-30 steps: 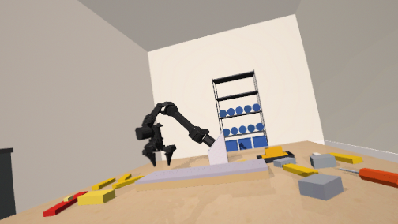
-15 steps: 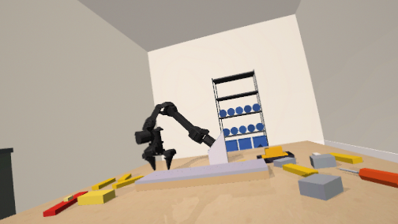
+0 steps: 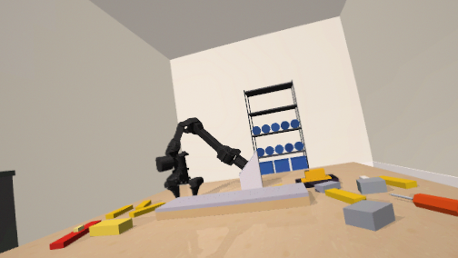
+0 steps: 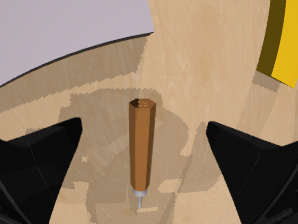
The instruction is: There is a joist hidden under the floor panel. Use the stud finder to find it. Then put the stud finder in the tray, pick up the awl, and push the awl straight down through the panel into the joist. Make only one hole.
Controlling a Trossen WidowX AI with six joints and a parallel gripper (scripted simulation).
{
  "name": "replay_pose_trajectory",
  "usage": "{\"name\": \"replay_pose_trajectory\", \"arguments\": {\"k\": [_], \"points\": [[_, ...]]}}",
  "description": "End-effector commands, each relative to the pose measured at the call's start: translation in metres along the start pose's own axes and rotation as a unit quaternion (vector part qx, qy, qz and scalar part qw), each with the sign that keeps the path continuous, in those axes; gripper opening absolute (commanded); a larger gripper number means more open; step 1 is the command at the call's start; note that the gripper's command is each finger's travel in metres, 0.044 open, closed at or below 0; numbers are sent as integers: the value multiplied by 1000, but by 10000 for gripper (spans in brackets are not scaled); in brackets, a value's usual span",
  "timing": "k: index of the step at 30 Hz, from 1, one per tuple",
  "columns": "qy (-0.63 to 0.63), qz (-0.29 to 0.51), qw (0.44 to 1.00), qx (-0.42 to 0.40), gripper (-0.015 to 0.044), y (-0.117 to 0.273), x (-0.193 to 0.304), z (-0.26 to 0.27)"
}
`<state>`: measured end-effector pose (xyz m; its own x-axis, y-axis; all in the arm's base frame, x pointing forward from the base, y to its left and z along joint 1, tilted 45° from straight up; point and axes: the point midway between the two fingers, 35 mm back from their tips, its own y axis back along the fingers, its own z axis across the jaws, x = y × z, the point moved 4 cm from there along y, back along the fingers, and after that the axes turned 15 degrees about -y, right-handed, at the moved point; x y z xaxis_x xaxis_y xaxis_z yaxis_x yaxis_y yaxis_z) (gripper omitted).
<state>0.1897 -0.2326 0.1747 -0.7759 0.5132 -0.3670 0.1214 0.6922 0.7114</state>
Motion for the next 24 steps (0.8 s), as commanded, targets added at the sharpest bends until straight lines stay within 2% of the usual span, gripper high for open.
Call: {"name": "replay_pose_trajectory", "arguments": {"k": [1, 4, 18, 24], "points": [[5, 4, 1000, -1, 440, -6, 2, 1], [5, 4, 1000, -1, 440, -6, 2, 1], [5, 4, 1000, -1, 72, -6, 2, 1], [5, 4, 1000, -1, 32, -6, 2, 1]]}}
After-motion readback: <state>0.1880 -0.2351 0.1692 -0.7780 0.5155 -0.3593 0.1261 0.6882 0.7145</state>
